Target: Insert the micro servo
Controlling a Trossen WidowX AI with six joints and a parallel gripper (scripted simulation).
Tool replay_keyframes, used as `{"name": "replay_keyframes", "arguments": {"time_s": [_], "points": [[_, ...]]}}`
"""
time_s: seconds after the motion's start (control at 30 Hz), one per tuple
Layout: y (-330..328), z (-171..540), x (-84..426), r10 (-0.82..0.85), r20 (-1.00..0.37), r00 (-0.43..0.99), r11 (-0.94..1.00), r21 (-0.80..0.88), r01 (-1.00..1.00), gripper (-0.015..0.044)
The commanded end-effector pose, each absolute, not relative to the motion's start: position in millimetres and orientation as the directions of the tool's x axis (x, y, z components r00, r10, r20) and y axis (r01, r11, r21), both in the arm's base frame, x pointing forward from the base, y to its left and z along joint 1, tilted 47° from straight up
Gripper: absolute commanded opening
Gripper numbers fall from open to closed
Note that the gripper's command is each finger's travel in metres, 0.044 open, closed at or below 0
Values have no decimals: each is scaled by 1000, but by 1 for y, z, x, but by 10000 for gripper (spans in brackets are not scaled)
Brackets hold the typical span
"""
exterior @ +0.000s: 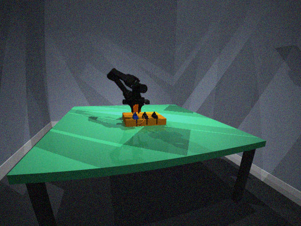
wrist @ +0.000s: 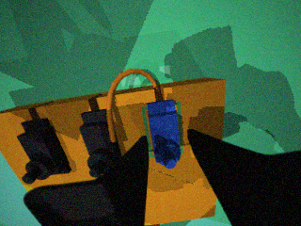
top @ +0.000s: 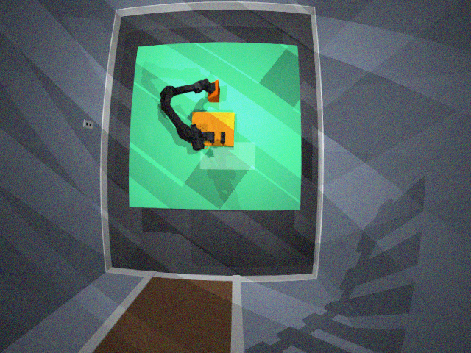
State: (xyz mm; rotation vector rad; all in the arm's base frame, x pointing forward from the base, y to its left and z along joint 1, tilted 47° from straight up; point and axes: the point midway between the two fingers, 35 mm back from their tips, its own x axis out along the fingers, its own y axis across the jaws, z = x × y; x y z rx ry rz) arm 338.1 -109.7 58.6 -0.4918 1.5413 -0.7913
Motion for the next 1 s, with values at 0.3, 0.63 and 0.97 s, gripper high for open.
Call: {"name": "replay_keyframes", "arguments": {"time_s": [0.3,0.63,0.97], "points": [[-54,92,278,-705,-696,-138,681,-718,142,398],[-37,106,242,-708,-691,-145,677,-722,142,440],[-8,130,255,-719,-679,-146,684,-729,26,440]]}}
